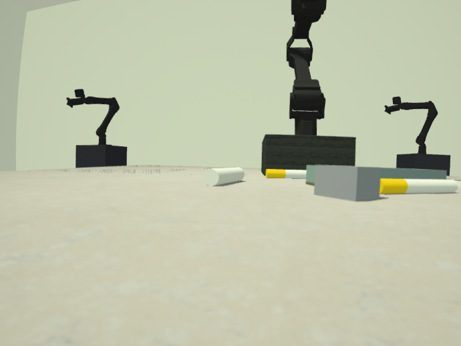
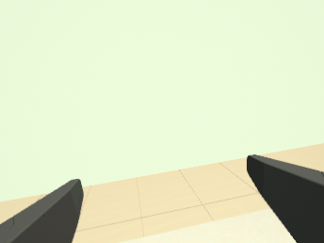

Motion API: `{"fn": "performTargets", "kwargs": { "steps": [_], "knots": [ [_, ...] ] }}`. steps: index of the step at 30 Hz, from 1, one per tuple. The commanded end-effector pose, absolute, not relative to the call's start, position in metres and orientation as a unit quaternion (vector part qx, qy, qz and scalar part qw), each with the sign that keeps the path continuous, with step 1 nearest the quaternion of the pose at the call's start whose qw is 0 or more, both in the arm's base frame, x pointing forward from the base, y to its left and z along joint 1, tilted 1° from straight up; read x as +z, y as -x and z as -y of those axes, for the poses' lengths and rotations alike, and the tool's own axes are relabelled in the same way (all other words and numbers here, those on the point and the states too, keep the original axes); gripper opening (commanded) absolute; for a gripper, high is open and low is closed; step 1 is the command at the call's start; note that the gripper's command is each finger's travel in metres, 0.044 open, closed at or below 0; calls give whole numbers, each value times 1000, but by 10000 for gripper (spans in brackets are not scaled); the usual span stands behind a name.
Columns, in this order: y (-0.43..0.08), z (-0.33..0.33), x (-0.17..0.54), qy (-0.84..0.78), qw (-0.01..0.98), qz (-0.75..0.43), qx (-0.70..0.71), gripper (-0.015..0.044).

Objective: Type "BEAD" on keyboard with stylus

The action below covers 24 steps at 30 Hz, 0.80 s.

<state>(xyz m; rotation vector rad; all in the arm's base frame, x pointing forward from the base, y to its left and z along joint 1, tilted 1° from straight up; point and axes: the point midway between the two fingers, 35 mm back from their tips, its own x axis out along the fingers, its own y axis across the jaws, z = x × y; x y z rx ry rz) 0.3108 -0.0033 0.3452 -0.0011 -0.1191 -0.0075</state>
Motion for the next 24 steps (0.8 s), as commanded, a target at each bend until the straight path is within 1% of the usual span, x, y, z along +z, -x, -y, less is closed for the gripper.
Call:
{"fn": "performTargets", "kwargs": {
  "steps": [1,3,9,13,17,24],
  "knots": [
    [-312,2,343,0,999,54,-2,414],
    [-325,-5,325,-5,1000,13,9,361],
    [-362,-45,238,-13,982,-178,56,204],
    [-367,-71,177,-4,949,-304,80,99],
    [-358,-96,117,15,899,-426,99,0],
    [-309,-129,20,76,764,-632,110,0]
  ]
}}
